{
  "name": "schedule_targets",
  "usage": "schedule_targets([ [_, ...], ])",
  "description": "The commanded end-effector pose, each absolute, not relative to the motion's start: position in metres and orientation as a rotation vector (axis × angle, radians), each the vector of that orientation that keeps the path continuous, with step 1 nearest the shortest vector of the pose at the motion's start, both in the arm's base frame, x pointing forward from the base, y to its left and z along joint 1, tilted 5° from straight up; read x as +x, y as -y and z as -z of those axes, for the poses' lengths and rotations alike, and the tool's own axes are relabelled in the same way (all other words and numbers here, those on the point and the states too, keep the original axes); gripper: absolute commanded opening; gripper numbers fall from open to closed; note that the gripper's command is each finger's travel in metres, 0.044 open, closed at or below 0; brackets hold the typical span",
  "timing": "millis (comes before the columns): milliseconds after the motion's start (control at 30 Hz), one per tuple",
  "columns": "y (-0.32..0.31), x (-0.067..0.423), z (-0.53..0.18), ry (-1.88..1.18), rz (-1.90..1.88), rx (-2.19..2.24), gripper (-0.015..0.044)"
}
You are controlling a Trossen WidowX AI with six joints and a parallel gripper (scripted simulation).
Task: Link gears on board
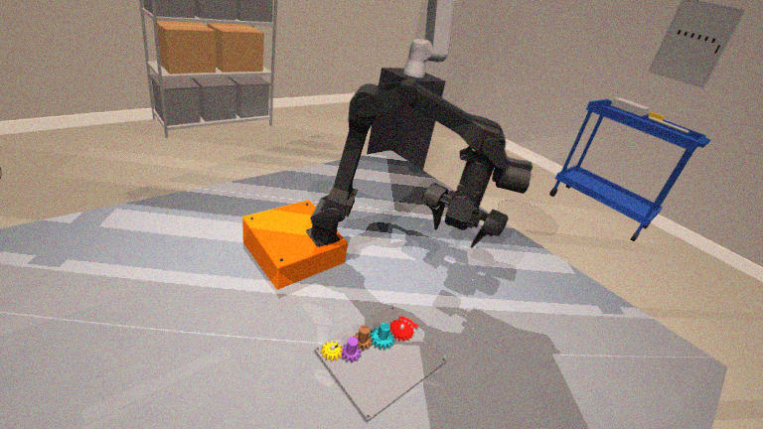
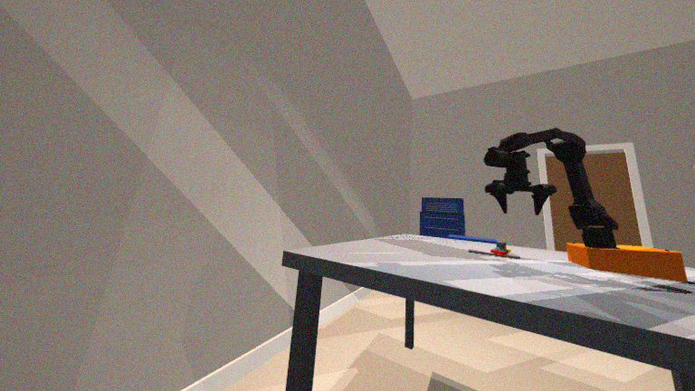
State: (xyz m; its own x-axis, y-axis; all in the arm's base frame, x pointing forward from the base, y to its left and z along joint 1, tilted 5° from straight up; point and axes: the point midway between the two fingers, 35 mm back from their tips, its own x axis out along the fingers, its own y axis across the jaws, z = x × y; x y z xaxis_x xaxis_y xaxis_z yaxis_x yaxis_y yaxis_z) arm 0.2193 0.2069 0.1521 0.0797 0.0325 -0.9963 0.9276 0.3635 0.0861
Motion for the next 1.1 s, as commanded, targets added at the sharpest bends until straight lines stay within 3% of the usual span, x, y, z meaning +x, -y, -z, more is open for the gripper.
schedule_targets([
  [0, -0.2438, 0.1836, -0.1577, -1.308, 0.863, 0.988, 0.0440],
  [1067, -0.2497, 0.1761, -0.1586, -1.309, 0.862, 0.989, 0.0440],
])
